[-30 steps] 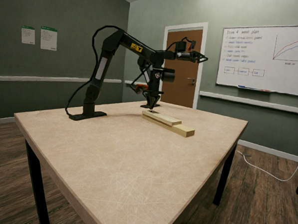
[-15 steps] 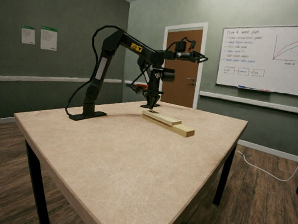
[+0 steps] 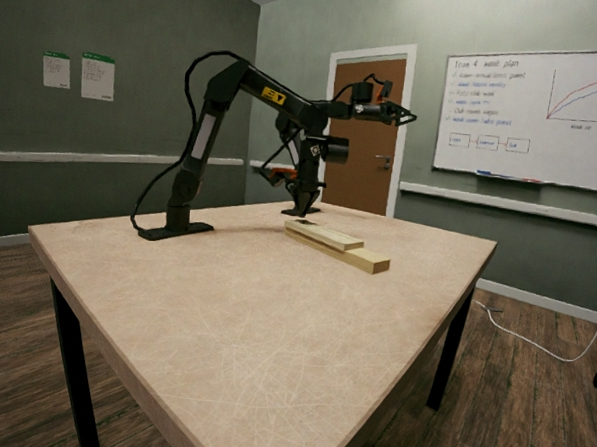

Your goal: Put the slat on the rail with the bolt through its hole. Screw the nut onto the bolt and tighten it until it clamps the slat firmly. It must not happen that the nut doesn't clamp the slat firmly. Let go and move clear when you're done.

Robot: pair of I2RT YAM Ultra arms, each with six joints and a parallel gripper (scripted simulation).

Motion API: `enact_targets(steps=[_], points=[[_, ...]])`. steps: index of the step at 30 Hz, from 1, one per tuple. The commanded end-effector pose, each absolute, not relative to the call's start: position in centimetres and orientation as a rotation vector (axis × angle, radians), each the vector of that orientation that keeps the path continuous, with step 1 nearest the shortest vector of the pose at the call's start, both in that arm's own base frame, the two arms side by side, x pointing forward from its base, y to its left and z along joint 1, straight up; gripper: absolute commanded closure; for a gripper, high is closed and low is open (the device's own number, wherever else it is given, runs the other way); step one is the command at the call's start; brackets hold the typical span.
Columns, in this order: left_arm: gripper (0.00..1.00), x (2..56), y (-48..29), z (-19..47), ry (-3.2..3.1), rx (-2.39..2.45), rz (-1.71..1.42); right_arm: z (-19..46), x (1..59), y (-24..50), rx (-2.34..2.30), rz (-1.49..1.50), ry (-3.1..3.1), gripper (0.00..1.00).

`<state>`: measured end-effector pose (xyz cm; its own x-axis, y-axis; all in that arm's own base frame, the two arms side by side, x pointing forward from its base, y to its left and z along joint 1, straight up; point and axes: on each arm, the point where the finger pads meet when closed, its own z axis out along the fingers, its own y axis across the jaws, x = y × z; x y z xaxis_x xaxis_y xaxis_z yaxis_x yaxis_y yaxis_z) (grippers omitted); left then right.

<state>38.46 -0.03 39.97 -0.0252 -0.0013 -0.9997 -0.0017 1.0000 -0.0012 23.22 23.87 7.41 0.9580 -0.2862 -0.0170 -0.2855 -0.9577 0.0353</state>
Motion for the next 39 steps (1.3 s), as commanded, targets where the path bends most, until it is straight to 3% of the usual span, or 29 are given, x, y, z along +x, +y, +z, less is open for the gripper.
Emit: enact_targets(steps=[1,39], points=[[0.00,38.1,0.1,41.2,1.558,0.000,0.000,9.5,22.9,24.5,3.116,0.006,-0.448,0.88],[0.00,38.1,0.1,41.2,1.558,0.000,0.000,8.2,23.1,24.9,3.119,0.010,-0.446,0.88]])
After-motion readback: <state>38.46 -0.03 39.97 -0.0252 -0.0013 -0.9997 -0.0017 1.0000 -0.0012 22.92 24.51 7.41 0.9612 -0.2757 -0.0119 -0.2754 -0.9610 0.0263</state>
